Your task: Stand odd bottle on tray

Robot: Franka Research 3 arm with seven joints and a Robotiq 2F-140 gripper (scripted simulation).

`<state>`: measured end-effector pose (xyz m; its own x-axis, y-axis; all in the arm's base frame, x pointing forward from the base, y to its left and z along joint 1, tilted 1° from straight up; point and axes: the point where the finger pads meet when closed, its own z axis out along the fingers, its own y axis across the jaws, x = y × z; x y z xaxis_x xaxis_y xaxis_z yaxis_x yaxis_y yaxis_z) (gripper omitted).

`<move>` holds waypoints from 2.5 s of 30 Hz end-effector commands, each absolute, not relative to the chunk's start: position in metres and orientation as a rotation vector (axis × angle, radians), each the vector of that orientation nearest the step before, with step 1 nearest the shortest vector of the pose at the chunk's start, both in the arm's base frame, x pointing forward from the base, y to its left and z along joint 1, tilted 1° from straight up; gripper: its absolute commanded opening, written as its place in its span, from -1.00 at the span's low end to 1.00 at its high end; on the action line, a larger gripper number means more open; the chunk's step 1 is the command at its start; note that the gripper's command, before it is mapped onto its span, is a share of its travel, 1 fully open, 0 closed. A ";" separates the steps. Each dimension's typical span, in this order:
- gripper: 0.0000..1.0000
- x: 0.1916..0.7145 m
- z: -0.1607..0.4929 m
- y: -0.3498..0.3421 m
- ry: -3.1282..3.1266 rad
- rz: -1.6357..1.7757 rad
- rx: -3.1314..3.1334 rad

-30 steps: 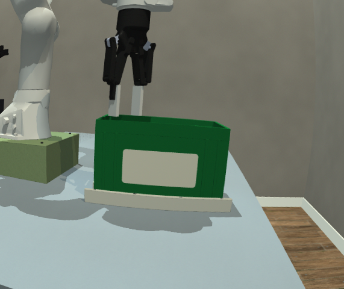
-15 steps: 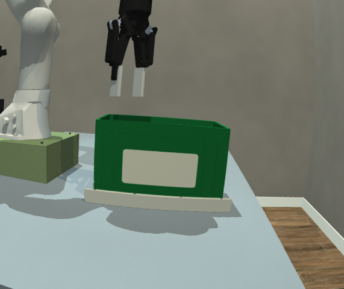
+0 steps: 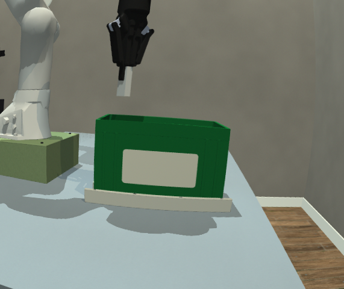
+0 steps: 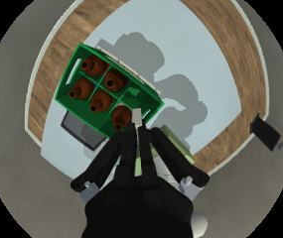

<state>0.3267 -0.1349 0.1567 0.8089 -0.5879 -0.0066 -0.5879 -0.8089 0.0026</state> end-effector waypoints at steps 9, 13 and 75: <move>-0.80 0.326 0.158 -0.135 -0.973 -0.015 2.988; -0.80 0.326 0.158 -0.135 -0.973 -0.015 2.988; -0.12 0.314 0.158 -0.046 -0.973 -0.015 2.988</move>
<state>0.3143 -0.0471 0.1586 0.8141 -0.5807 -0.0076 -0.5807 -0.8141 0.0032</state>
